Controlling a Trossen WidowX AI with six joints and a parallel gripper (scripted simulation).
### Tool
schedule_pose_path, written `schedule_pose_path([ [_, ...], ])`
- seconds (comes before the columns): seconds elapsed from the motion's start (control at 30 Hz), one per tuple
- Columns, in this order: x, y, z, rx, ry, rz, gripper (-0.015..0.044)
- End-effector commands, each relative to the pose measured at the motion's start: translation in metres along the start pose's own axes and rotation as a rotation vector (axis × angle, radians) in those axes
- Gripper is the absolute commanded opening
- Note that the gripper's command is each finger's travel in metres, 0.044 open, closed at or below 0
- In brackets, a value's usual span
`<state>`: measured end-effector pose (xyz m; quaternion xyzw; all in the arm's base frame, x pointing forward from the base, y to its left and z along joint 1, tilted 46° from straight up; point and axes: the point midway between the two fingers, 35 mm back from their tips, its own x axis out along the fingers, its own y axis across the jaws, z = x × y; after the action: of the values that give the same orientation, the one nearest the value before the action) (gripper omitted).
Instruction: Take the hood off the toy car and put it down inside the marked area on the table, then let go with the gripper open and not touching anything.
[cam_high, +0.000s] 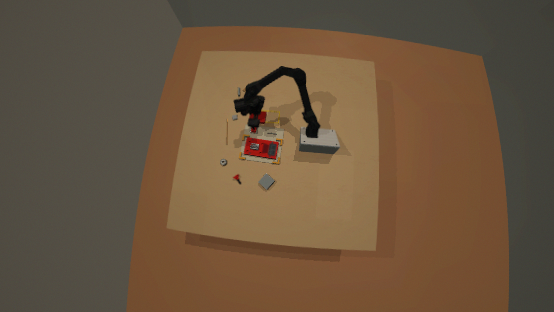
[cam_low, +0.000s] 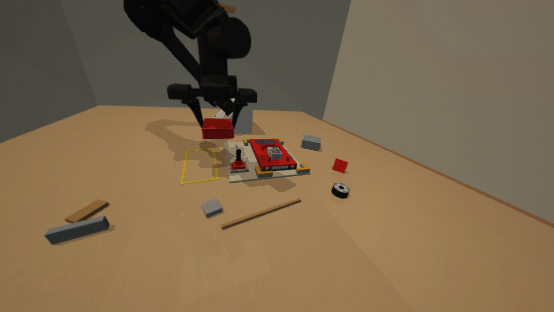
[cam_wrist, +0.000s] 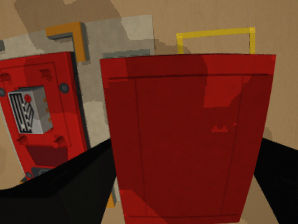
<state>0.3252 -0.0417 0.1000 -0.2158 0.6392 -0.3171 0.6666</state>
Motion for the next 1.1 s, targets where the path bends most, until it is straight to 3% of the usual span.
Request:
schedule_pose_path([
  [0.0,0.002,-0.021,-0.008,-0.004,0.011,-0.01,0.0],
  [0.23,0.001,-0.053,-0.02,0.003,0.016,-0.018,0.0],
  [1.07,0.019,-0.054,-0.019,0.003,0.015,-0.016,0.0],
])
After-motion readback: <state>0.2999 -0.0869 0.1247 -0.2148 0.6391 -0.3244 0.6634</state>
